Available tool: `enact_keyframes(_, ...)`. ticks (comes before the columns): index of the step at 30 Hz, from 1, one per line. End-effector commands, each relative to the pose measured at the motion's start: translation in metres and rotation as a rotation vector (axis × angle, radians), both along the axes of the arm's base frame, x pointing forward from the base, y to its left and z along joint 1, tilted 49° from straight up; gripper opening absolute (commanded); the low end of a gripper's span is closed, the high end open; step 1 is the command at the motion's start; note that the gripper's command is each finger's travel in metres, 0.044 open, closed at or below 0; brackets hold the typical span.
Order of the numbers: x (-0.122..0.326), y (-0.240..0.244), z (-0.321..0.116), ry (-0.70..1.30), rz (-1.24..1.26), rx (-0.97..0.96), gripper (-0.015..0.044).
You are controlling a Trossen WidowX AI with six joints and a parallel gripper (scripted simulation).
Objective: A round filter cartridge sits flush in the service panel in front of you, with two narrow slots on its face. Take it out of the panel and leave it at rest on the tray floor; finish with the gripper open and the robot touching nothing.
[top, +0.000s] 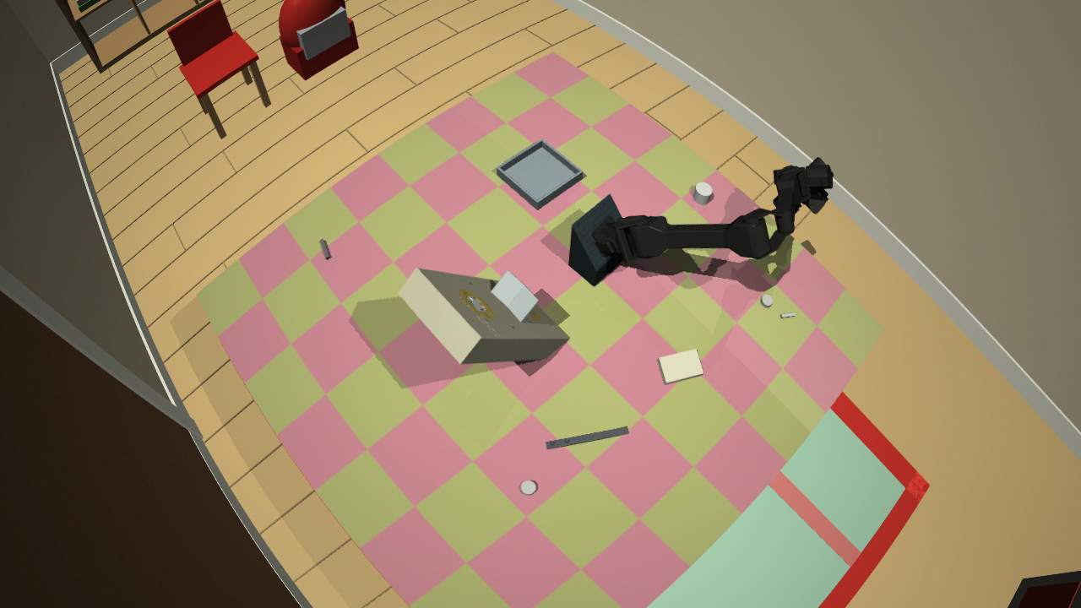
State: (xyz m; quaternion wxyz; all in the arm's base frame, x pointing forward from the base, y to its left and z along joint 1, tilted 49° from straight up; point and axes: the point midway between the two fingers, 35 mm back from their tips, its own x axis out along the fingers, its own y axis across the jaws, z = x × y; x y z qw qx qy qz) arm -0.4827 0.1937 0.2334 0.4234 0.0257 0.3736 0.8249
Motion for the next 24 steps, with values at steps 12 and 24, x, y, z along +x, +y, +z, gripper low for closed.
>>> enact_keyframes(12, 0.039, 0.072, 0.0, -0.059, -0.105, 0.025, 0.0094)
enact_keyframes(24, 0.116, 0.146, 0.056, -0.128, -0.236, 0.179, 0.0094)
